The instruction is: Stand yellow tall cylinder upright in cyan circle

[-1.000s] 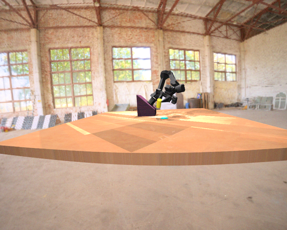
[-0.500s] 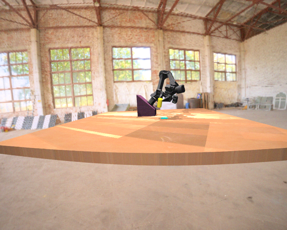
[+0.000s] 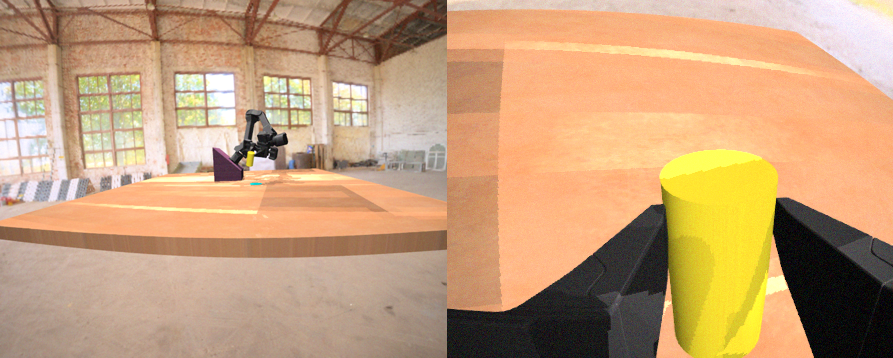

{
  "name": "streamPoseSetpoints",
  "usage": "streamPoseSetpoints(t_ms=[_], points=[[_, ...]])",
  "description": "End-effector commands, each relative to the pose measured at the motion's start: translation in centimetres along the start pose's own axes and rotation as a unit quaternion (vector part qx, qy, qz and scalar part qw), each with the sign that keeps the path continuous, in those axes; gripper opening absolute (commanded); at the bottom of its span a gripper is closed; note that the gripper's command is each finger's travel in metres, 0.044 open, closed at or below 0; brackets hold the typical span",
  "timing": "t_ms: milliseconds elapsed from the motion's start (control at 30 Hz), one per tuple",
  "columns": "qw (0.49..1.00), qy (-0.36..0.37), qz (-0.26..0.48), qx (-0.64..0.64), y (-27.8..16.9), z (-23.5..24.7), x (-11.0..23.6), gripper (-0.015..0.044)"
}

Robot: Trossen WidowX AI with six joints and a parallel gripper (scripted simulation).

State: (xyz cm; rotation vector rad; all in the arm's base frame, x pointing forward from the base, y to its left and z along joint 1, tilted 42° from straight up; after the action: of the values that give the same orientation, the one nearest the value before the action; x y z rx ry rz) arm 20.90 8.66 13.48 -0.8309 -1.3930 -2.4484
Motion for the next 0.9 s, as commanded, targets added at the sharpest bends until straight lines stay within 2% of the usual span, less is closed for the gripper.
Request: streamPoseSetpoints(t_ms=[0,867], points=[[1.000,0.004,-0.013,-0.012,0.0,-0.2,0.1,0.0105],[0.993,0.048,-0.075,-0.081,0.4,0.0,1.2,0.0105]])
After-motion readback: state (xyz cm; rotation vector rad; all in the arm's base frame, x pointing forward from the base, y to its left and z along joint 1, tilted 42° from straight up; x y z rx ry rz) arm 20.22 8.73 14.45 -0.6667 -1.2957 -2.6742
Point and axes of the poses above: the point midway between the two fingers, 35 mm back from their tips, its own x axis back along the fingers, its own z axis across the jaws, y = z × x, the point moved 1 cm from there along x, back along the fingers, and after that the axes turned 4 degrees about -x, right-handed, at the moved point
